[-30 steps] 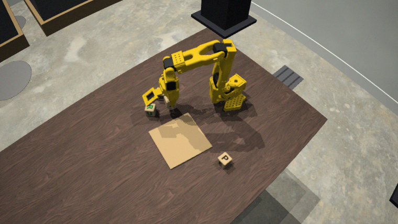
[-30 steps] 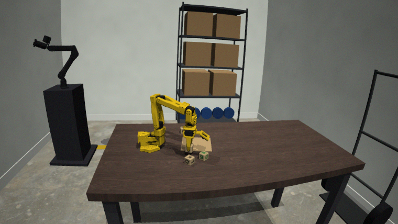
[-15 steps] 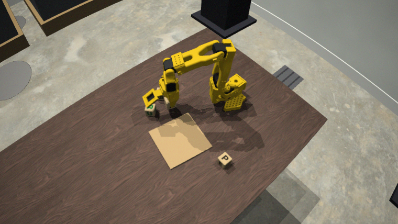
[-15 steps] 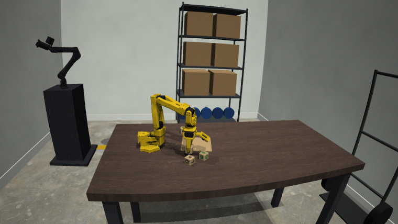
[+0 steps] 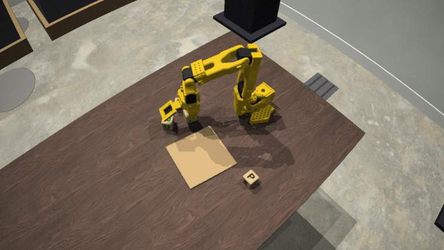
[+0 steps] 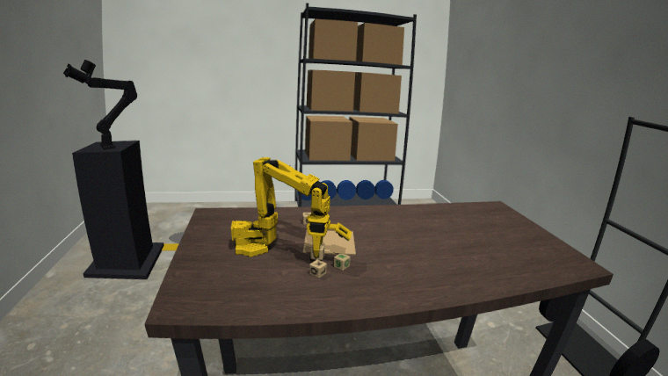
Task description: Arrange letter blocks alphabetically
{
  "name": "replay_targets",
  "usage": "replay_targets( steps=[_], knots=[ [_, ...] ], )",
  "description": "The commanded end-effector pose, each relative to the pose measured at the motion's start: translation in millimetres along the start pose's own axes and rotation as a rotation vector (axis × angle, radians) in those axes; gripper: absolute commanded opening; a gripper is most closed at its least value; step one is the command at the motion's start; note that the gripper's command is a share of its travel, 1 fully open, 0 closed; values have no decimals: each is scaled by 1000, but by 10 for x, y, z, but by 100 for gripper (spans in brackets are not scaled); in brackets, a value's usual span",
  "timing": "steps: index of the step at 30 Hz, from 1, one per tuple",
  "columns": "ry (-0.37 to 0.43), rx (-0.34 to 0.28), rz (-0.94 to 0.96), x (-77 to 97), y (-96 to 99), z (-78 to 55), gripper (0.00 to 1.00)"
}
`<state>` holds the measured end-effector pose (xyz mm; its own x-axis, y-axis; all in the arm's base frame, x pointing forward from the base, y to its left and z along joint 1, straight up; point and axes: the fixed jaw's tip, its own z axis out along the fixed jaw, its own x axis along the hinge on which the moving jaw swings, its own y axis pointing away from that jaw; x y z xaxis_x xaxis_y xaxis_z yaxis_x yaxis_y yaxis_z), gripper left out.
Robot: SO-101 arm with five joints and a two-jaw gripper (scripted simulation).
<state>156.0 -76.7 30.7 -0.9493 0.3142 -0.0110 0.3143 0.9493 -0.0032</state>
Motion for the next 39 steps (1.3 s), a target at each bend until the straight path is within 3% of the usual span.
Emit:
replay_targets(
  steps=[1,39],
  knots=[
    [-99,17,13,-135,-36,-113,0],
    [-99,17,13,-145,-37,0,0]
  ],
)
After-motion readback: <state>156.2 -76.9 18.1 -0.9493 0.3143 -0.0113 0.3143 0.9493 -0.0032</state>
